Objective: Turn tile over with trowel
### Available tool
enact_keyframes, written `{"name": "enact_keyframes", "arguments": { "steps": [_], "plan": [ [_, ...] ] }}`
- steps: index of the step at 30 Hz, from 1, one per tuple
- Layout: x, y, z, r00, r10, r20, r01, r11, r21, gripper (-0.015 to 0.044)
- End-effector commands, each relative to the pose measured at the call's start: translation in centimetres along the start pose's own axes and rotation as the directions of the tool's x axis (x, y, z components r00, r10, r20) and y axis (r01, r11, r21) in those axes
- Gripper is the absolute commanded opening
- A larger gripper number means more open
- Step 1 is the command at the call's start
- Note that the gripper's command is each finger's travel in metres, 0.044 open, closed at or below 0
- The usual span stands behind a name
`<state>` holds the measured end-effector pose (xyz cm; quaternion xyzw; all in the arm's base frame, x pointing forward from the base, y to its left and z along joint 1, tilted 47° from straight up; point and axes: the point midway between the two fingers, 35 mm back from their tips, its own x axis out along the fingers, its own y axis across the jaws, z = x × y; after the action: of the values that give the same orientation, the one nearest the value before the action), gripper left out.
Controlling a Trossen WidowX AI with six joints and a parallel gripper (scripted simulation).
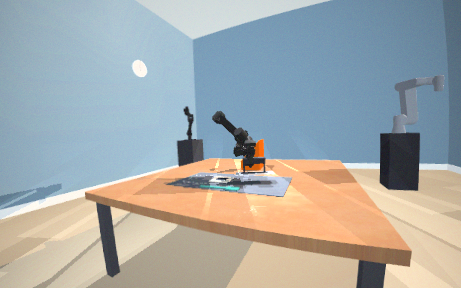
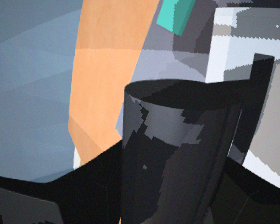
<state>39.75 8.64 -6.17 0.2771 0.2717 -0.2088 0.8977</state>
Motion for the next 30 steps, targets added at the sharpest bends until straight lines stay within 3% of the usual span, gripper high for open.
{"name": "enact_keyframes", "arguments": {
  "steps": [1,15,30],
  "plan": [
    [-0.6,1.0,0.3,1.0,0.013,0.006,-0.013,1.0,0.01,0.0],
    [-1.4,-1.3,2.9,0.979,-0.003,0.203,-0.059,0.952,0.302,0.0],
    [-0.4,-2.5,2.9,0.979,-0.004,0.206,-0.06,0.95,0.306,0.0]
  ]
}}
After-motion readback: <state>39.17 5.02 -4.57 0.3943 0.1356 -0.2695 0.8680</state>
